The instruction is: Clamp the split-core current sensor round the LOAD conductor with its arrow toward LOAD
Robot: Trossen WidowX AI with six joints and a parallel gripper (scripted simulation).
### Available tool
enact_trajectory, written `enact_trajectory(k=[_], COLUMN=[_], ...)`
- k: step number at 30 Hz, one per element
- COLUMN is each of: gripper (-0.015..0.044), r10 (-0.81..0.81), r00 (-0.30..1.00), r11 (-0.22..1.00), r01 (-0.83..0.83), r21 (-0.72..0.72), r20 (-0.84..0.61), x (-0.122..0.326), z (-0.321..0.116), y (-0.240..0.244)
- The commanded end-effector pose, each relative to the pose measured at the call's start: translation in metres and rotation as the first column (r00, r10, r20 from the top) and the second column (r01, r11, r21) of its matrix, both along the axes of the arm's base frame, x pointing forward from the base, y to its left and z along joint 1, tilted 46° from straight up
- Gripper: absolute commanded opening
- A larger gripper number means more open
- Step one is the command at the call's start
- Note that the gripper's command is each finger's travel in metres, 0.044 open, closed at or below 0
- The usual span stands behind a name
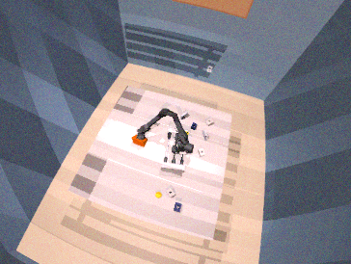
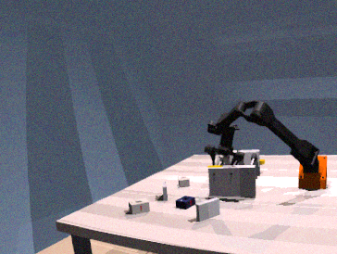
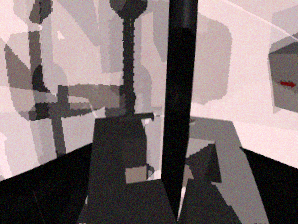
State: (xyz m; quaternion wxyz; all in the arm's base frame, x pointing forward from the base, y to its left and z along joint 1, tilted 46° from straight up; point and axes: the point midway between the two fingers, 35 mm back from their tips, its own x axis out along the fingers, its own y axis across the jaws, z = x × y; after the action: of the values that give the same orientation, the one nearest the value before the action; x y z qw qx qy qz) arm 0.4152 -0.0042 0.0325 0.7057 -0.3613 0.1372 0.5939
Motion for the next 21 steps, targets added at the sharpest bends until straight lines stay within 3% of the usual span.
enact_trajectory(k=[1, 21], gripper=[0.0000, 0.0000], r10=[-0.030, 0.000], r00=[1.000, 1.000], r11=[0.999, 1.000], r01=[0.030, 0.000], r21=[-0.011, 0.000], r20=[0.009, 0.000], x=[0.001, 0.000], z=[0.002, 0.000], y=[-0.012, 0.000])
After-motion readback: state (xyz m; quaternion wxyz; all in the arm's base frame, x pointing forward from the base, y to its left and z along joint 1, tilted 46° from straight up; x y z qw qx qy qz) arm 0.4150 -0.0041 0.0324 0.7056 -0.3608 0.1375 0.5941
